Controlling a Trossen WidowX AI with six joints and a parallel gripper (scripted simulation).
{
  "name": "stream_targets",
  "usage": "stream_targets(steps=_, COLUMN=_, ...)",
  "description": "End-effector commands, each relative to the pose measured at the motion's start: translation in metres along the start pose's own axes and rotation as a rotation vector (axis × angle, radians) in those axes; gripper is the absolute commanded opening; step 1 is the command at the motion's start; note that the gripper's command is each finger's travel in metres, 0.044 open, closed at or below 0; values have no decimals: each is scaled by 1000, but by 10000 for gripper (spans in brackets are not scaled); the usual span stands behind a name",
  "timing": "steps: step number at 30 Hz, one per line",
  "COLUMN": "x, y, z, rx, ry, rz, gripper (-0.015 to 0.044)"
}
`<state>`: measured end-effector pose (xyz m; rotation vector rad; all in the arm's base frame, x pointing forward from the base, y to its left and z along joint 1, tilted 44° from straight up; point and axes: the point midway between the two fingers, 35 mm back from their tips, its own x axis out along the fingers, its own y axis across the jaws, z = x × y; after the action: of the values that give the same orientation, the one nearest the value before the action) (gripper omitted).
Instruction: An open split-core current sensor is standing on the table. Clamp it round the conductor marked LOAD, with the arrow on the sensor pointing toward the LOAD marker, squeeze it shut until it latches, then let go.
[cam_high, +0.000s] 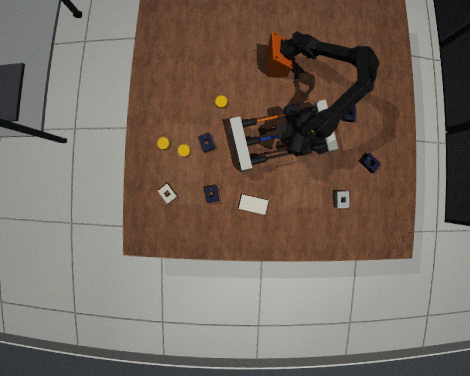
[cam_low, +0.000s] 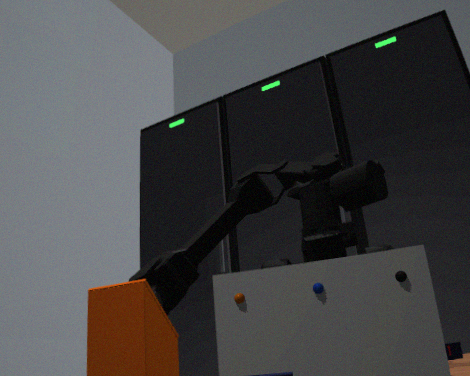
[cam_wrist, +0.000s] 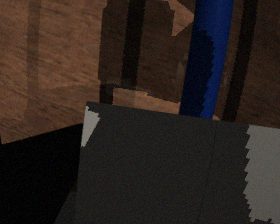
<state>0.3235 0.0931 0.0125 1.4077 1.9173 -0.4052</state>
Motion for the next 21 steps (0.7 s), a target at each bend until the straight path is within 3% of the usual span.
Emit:
stream_targets(steps=1, x=-7, y=0, z=9, rx=6, ry=-27, rz=12, gripper=0)
stream_targets(steps=21, x=0, y=0, z=0, rx=0, ry=0, rz=0, gripper=0)
